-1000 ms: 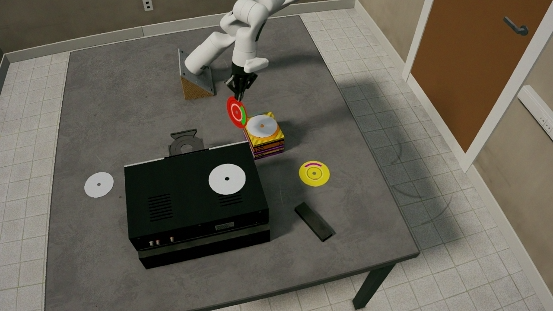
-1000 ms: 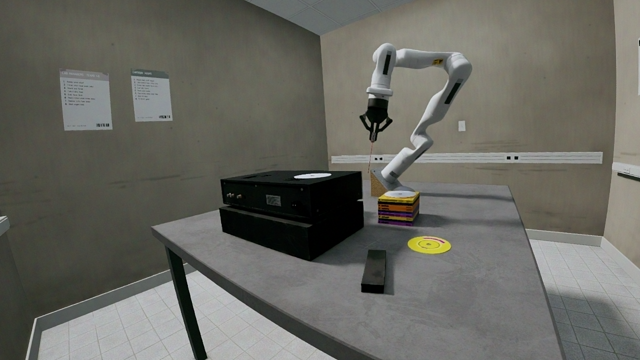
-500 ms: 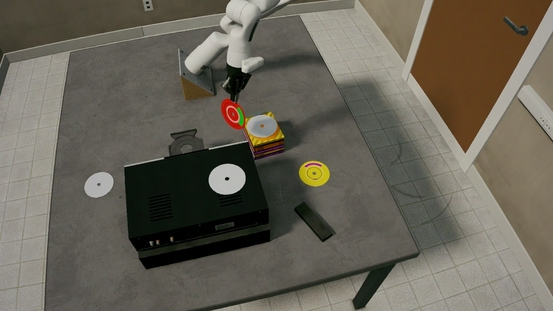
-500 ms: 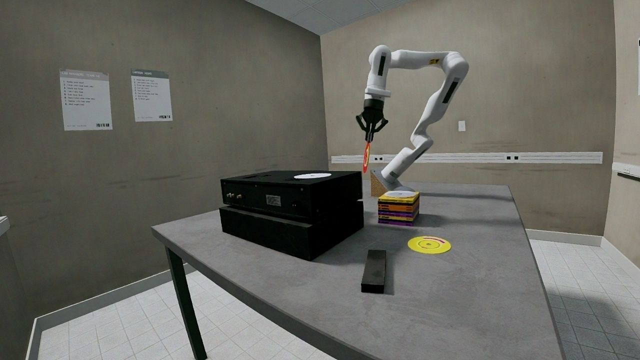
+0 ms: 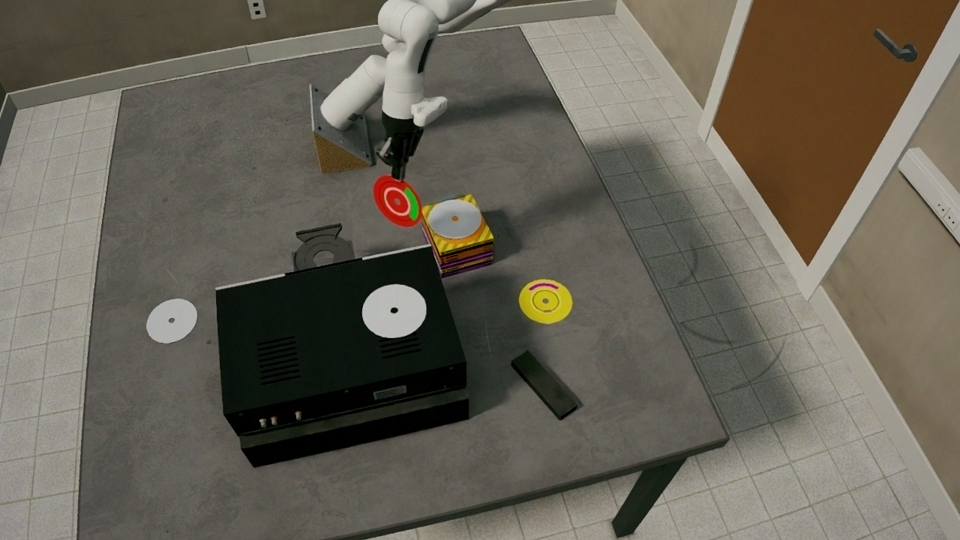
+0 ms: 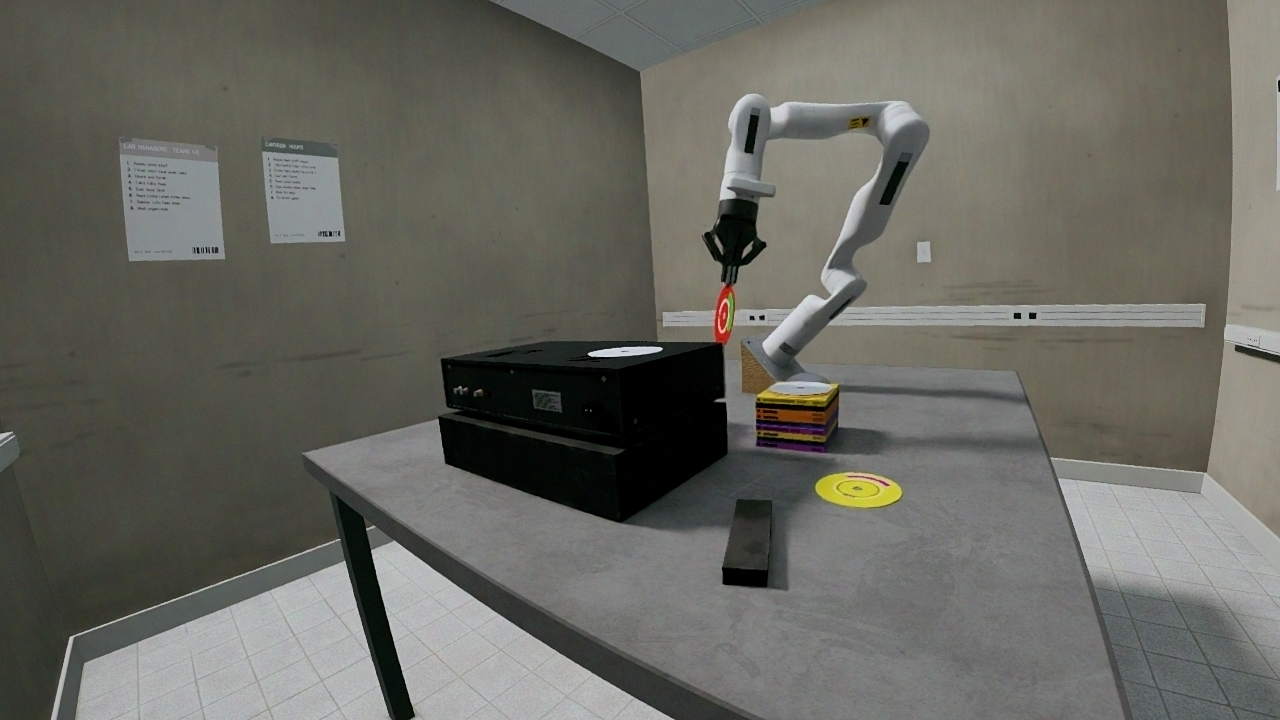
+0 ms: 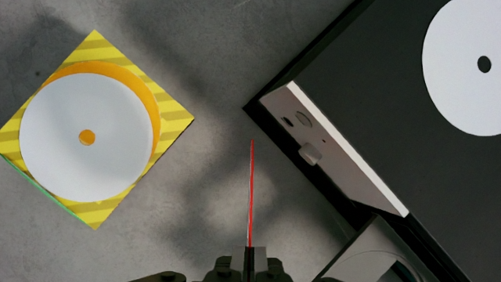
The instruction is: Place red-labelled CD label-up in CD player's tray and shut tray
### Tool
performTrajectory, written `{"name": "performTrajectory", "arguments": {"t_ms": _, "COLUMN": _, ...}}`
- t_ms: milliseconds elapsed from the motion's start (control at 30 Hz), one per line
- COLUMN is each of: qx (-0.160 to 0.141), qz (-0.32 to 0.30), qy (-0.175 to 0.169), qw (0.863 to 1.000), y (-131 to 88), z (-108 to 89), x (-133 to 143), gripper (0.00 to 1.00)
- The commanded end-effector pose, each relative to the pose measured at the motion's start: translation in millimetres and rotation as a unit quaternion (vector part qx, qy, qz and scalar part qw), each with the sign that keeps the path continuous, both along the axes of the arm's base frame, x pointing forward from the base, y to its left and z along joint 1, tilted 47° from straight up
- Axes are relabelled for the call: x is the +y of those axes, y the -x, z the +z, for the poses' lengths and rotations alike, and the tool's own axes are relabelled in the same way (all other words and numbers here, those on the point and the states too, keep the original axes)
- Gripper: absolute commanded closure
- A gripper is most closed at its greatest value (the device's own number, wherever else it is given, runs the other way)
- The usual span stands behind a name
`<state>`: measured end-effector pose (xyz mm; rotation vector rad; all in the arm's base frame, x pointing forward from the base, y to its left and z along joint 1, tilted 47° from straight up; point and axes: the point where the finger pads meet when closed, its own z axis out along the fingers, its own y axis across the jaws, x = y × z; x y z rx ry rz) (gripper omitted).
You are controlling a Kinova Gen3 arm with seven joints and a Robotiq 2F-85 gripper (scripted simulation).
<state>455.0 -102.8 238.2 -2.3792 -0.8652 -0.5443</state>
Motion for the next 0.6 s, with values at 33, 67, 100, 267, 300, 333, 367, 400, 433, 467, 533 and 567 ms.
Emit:
{"name": "performTrajectory", "arguments": {"t_ms": 33, "qx": -0.014, "qz": 0.009, "qy": 0.0, "qw": 1.0, "y": 0, "z": -6.1, "x": -8, "gripper": 0.89}}
{"name": "performTrajectory", "arguments": {"t_ms": 67, "qx": -0.014, "qz": 0.009, "qy": 0.0, "qw": 1.0, "y": 0, "z": -6.1, "x": -8, "gripper": 0.89}}
{"name": "performTrajectory", "arguments": {"t_ms": 100, "qx": -0.019, "qz": 0.014, "qy": 0.0, "qw": 1.0, "y": 0, "z": -7.2, "x": -9, "gripper": 0.89}}
{"name": "performTrajectory", "arguments": {"t_ms": 267, "qx": -0.045, "qz": 0.039, "qy": 0.002, "qw": 0.998, "y": -1, "z": -13.0, "x": -15, "gripper": 0.89}}
{"name": "performTrajectory", "arguments": {"t_ms": 300, "qx": -0.05, "qz": 0.044, "qy": 0.002, "qw": 0.998, "y": -1, "z": -14.2, "x": -16, "gripper": 0.89}}
{"name": "performTrajectory", "arguments": {"t_ms": 333, "qx": -0.055, "qz": 0.048, "qy": 0.002, "qw": 0.997, "y": -1, "z": -15.4, "x": -17, "gripper": 0.89}}
{"name": "performTrajectory", "arguments": {"t_ms": 367, "qx": -0.061, "qz": 0.054, "qy": 0.003, "qw": 0.997, "y": -2, "z": -16.6, "x": -18, "gripper": 0.89}}
{"name": "performTrajectory", "arguments": {"t_ms": 400, "qx": -0.066, "qz": 0.059, "qy": 0.003, "qw": 0.996, "y": -2, "z": -17.8, "x": -19, "gripper": 0.89}}
{"name": "performTrajectory", "arguments": {"t_ms": 433, "qx": -0.071, "qz": 0.064, "qy": 0.003, "qw": 0.995, "y": -2, "z": -19.0, "x": -20, "gripper": 0.89}}
{"name": "performTrajectory", "arguments": {"t_ms": 467, "qx": -0.077, "qz": 0.069, "qy": 0.004, "qw": 0.995, "y": -2, "z": -20.2, "x": -21, "gripper": 0.89}}
{"name": "performTrajectory", "arguments": {"t_ms": 533, "qx": -0.088, "qz": 0.079, "qy": 0.004, "qw": 0.993, "y": -3, "z": -22.7, "x": -24, "gripper": 0.89}}
{"name": "performTrajectory", "arguments": {"t_ms": 567, "qx": -0.093, "qz": 0.084, "qy": 0.005, "qw": 0.992, "y": -3, "z": -23.9, "x": -25, "gripper": 0.89}}
